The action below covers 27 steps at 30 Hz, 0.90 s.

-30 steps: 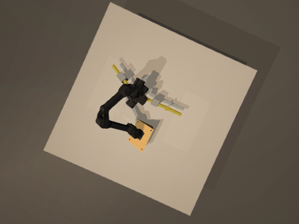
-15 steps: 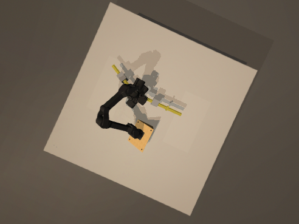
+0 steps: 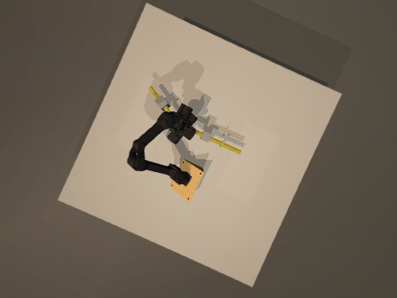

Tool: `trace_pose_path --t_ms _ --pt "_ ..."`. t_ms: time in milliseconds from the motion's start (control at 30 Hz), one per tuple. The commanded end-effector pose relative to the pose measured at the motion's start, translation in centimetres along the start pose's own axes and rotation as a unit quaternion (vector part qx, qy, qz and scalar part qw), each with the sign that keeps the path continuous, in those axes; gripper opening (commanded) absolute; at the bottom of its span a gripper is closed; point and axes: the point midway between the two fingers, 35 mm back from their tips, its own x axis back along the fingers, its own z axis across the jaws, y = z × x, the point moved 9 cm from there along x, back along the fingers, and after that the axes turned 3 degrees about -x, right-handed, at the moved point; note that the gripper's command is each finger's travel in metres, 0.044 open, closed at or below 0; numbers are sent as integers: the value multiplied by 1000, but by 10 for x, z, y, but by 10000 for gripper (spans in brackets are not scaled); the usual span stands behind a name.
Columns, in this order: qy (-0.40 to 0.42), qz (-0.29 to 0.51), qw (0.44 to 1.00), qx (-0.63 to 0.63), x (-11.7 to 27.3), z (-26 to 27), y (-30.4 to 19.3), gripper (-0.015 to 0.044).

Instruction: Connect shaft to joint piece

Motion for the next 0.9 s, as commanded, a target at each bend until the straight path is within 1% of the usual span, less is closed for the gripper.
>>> trace_pose_path --t_ms 0,167,667,867 --pt "0 4 1000 4 0 0 1 0" --pt "2 33 999 27 -4 3 6 0" --pt "0 153 980 125 -19 16 23 0" --pt "-1 166 977 136 -21 17 24 0"
